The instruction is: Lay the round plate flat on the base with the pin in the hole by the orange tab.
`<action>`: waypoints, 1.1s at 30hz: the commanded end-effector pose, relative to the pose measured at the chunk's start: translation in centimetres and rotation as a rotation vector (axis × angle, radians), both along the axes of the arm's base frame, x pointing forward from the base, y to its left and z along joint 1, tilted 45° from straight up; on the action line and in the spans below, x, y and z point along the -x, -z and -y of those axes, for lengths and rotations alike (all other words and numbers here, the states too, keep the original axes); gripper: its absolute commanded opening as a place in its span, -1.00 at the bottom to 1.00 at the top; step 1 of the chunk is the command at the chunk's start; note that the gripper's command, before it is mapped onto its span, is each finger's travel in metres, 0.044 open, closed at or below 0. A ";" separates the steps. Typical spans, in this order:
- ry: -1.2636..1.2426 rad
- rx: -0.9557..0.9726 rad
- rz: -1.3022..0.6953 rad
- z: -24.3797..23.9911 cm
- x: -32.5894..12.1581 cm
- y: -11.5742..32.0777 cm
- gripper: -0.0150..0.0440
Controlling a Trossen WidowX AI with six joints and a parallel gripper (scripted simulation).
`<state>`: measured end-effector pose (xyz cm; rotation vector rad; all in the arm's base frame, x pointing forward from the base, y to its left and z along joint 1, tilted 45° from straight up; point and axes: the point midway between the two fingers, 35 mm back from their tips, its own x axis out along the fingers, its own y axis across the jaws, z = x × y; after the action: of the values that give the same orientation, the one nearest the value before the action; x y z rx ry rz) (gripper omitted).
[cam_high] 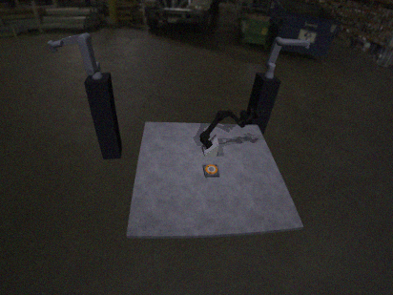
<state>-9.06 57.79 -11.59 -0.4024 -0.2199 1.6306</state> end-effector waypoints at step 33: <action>1.298 0.783 -0.415 22.7 -43.4 -3.6 -0.49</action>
<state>32.45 39.25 -8.68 -0.5953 0.7932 0.5220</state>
